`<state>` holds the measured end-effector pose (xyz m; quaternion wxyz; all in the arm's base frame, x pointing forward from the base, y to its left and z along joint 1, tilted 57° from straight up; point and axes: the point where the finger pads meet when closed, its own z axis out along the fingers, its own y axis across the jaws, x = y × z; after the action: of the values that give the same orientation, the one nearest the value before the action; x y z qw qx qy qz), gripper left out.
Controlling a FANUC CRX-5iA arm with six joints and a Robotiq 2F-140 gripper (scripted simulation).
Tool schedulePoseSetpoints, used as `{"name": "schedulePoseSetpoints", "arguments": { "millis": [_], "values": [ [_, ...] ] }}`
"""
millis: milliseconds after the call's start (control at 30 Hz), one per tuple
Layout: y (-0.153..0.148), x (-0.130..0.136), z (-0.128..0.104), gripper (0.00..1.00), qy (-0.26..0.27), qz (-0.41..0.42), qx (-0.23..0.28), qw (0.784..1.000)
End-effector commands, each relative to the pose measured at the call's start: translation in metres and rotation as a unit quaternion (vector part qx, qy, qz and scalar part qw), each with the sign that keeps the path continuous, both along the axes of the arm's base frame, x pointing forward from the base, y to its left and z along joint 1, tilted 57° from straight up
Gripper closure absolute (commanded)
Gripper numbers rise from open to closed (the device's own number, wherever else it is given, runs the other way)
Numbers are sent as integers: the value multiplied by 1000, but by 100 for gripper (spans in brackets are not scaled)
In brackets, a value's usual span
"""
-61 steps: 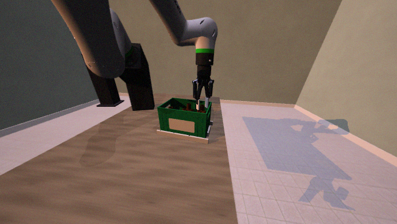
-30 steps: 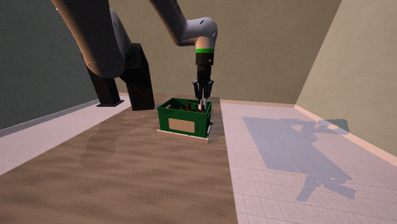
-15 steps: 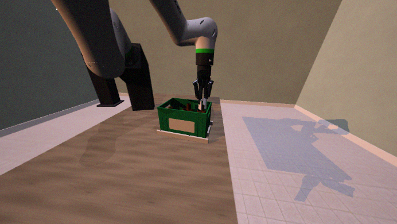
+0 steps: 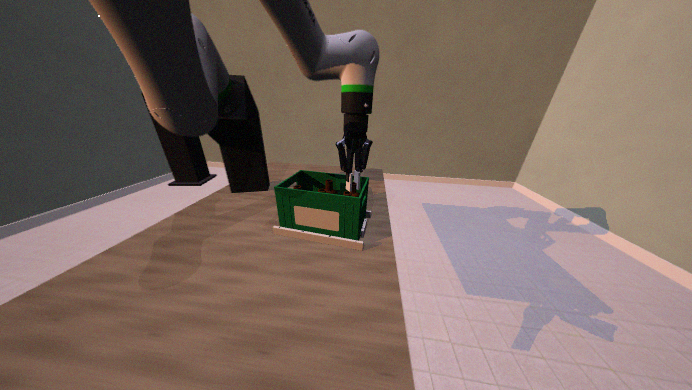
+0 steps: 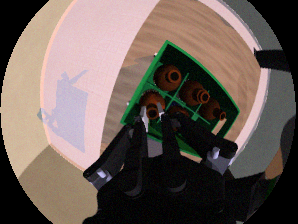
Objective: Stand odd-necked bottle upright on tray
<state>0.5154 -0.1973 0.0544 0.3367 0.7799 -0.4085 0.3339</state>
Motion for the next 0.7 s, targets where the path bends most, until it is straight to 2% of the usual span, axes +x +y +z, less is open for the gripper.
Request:
{"name": "schedulePoseSetpoints", "arguments": {
  "millis": [0, 433, 467, 667],
  "values": [
    [0, 0, 0, 90, 0, 0, 0, 1000],
    [0, 0, 0, 90, 0, 0, 0, 1000],
    [0, 0, 0, 56, 0, 0, 0, 1000],
    [0, 0, 0, 56, 0, 0, 0, 1000]
  ]
}}
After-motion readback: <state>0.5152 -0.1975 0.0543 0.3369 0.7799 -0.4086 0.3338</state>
